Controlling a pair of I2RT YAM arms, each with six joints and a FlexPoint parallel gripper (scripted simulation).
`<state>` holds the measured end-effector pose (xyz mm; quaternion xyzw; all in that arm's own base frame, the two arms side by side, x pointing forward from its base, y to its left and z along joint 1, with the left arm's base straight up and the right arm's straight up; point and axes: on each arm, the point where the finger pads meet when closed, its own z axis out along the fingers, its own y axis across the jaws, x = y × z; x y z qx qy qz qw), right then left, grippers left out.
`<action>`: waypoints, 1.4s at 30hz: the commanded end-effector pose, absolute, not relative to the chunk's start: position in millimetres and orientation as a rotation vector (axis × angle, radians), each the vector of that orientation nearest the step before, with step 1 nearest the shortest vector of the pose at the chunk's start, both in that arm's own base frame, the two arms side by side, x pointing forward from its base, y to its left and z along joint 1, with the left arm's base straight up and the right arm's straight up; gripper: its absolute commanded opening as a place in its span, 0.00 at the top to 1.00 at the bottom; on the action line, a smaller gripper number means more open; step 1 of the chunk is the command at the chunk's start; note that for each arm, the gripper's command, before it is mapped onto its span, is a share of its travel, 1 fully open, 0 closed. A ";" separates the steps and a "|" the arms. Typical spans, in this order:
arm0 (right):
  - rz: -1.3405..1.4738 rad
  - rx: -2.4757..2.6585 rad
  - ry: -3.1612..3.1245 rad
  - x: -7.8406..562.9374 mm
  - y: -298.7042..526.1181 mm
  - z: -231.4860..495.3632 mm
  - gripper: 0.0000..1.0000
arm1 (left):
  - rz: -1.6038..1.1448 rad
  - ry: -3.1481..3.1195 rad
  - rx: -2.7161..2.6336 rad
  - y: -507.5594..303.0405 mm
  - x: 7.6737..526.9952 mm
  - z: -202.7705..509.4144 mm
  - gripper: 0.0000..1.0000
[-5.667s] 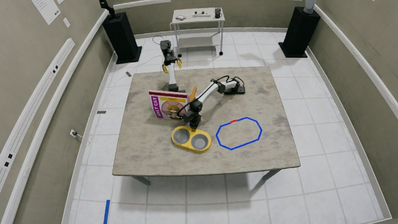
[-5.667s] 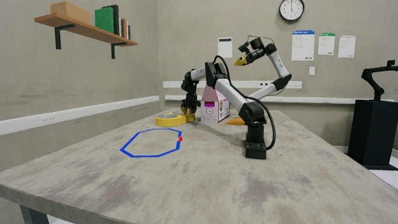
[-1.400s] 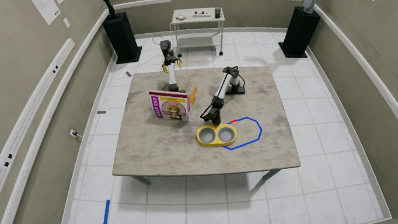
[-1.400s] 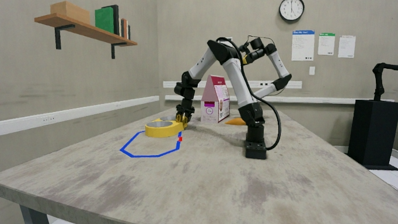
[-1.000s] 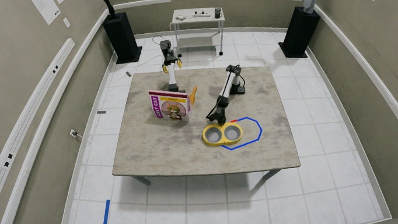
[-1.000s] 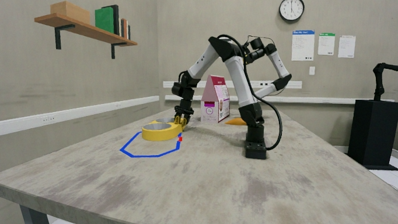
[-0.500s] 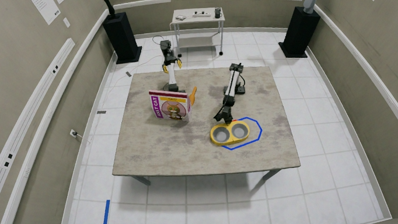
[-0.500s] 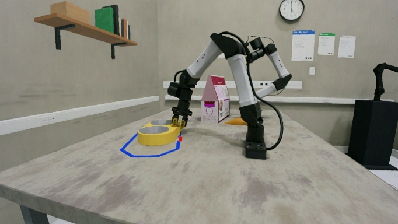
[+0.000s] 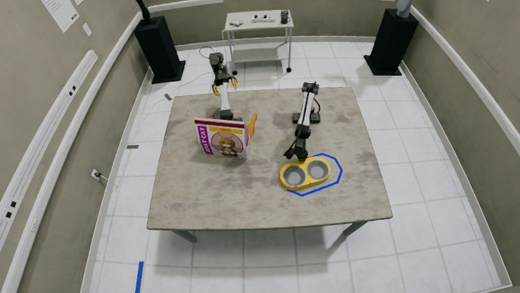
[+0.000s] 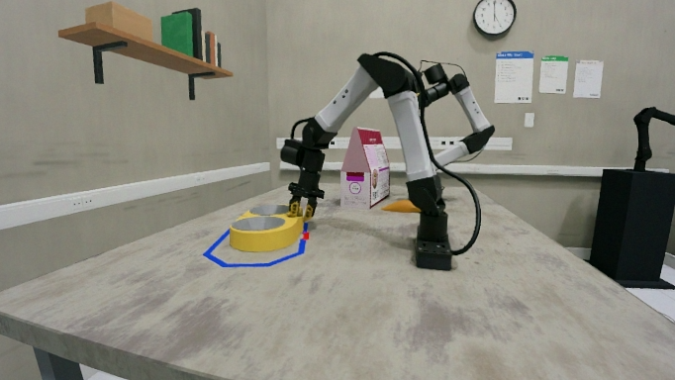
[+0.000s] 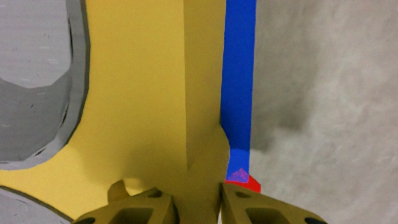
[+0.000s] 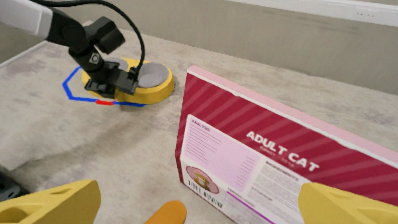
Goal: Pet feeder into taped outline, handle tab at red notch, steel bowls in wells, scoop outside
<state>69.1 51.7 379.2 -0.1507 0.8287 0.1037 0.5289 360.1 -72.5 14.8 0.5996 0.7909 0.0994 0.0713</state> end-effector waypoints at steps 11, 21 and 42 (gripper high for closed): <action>0.244 -0.372 1.953 64.0 52.8 385.5 0.00 | 0.345 2.359 1.734 -50.3 365.4 28.6 0.91; 0.244 -0.372 1.953 64.0 52.8 385.5 0.00 | 0.351 2.413 1.670 -23.6 361.3 28.8 0.91; 0.244 -0.372 1.953 64.0 52.8 385.5 0.00 | 0.384 2.390 1.642 -30.6 360.6 67.7 0.66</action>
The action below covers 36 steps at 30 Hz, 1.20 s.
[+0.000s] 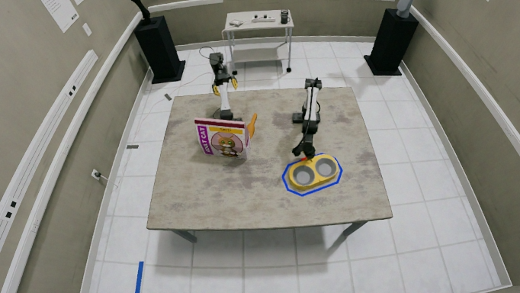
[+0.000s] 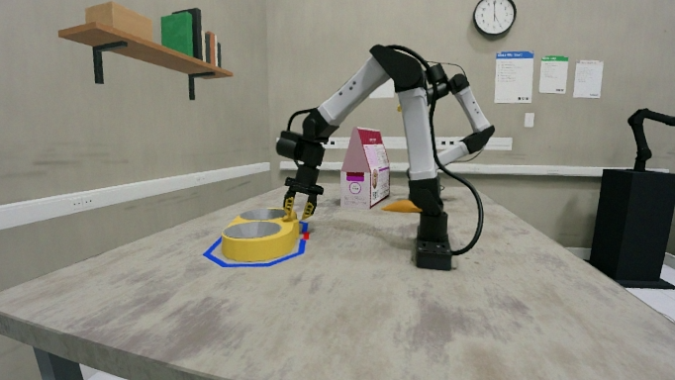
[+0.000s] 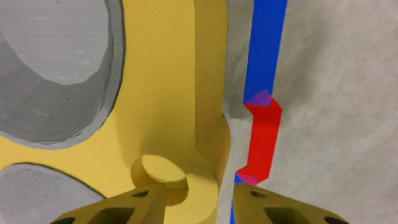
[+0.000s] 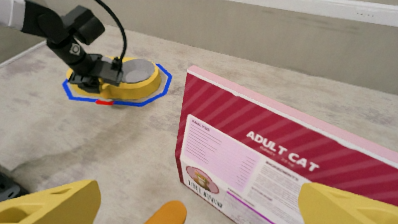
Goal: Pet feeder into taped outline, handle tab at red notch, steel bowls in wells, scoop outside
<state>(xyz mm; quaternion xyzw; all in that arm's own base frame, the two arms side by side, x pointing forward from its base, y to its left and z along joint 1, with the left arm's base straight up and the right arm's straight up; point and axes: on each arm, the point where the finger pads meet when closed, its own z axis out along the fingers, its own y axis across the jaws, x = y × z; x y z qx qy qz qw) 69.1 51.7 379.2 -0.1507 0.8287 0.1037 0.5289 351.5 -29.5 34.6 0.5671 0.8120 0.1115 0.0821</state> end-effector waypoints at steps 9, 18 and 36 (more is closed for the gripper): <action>0.244 -0.372 1.953 64.0 52.8 385.5 0.00 | 0.317 2.468 1.481 -31.3 358.6 101.6 0.39; 0.244 -0.372 1.953 64.0 52.8 385.5 0.00 | 0.143 2.672 0.777 -26.9 351.8 113.9 0.39; 0.244 -0.372 1.953 64.0 52.8 385.5 0.00 | -0.019 2.692 0.023 -15.3 337.6 128.2 0.39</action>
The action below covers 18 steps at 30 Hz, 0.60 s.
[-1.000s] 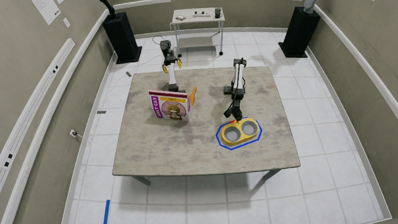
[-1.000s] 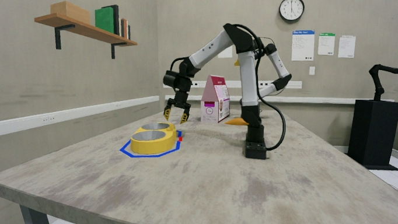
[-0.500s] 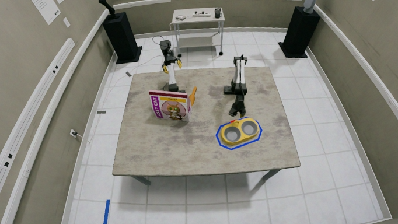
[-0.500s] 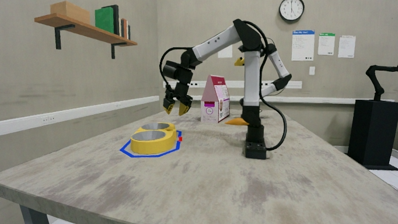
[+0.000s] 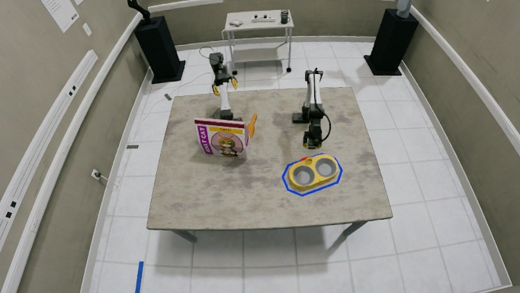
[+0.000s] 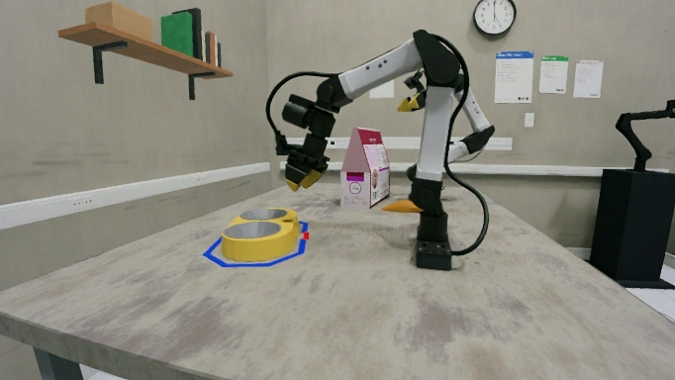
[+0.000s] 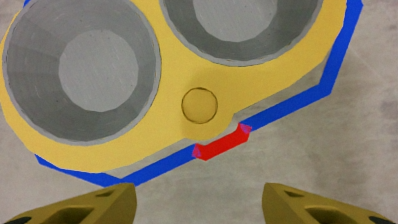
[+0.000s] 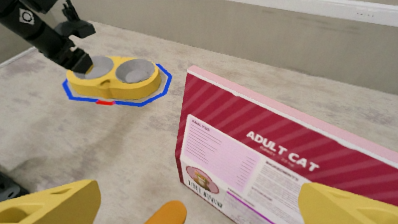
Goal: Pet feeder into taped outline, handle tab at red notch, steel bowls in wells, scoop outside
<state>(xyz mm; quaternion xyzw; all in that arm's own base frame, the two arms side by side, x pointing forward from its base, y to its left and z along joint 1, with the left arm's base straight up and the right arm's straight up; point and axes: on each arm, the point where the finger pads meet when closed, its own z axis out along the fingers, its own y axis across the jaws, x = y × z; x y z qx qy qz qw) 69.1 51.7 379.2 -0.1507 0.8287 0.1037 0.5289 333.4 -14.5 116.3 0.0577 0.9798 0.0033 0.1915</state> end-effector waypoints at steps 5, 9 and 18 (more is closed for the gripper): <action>0.244 -0.372 1.953 64.0 52.8 385.5 0.00 | -0.012 2.688 0.053 -15.2 338.1 131.1 0.39; 0.244 -0.372 1.953 64.0 52.8 385.5 0.00 | -0.012 2.695 0.053 -15.1 336.7 130.4 0.39; 0.244 -0.372 1.953 64.0 52.8 385.5 0.00 | -0.012 2.695 0.053 -15.1 336.7 130.4 0.39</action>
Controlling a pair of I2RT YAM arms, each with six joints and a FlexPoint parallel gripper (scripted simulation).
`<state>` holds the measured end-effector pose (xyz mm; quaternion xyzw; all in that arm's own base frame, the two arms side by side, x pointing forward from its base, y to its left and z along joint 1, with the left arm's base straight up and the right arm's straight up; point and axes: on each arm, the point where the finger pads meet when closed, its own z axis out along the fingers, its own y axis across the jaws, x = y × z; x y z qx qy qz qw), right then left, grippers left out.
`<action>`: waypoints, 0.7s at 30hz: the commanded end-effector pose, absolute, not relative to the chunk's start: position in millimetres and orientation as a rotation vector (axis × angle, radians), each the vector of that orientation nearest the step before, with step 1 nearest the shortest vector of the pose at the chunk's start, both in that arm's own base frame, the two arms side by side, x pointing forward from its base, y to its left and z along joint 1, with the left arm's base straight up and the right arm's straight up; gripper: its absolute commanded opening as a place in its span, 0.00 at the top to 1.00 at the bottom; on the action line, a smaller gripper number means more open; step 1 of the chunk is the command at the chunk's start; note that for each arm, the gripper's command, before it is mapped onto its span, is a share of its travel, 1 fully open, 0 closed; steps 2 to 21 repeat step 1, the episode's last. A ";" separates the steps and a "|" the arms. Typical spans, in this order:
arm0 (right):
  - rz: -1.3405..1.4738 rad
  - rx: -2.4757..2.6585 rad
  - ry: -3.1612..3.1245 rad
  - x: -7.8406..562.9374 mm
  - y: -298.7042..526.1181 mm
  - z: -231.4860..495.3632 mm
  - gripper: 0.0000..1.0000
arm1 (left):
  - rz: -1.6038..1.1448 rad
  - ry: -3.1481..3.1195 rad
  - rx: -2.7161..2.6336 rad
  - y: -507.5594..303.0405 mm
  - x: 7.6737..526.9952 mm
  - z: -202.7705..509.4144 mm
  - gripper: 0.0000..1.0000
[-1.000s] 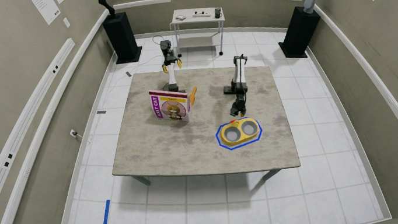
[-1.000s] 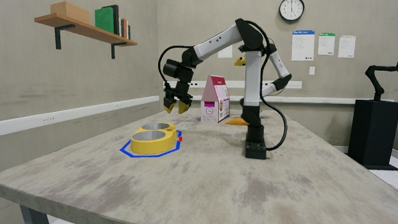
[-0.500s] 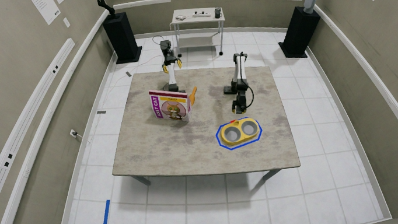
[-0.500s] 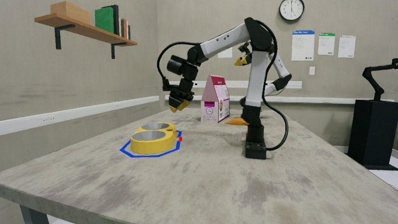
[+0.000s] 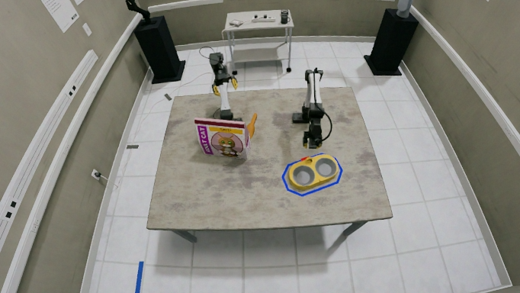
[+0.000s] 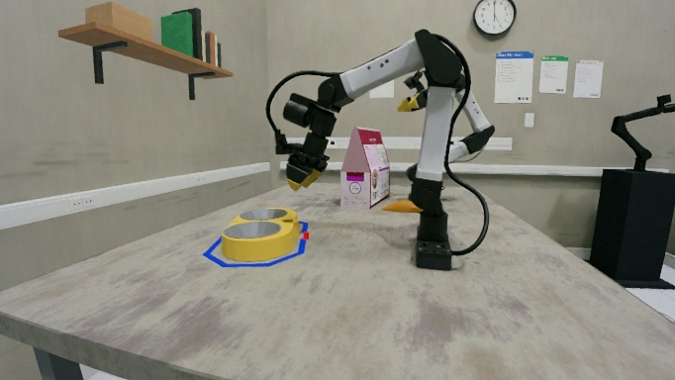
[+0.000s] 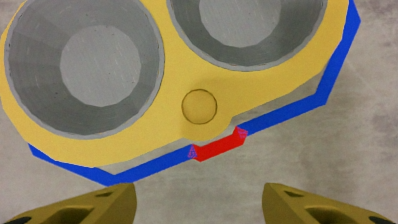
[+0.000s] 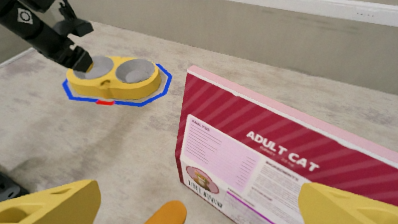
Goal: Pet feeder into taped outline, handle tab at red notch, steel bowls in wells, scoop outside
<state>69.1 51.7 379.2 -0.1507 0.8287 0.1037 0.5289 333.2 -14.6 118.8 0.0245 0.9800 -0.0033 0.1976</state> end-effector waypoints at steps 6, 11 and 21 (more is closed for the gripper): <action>0.244 -0.372 1.953 64.0 52.8 385.5 0.00 | -0.012 2.695 0.053 -15.1 336.7 130.4 0.39; 0.244 -0.372 1.953 64.0 52.8 385.5 0.00 | -0.012 2.695 0.053 -15.1 336.7 130.4 0.39; 0.244 -0.372 1.953 64.0 52.8 385.5 0.00 | -0.012 2.695 0.053 -15.1 336.7 130.4 0.39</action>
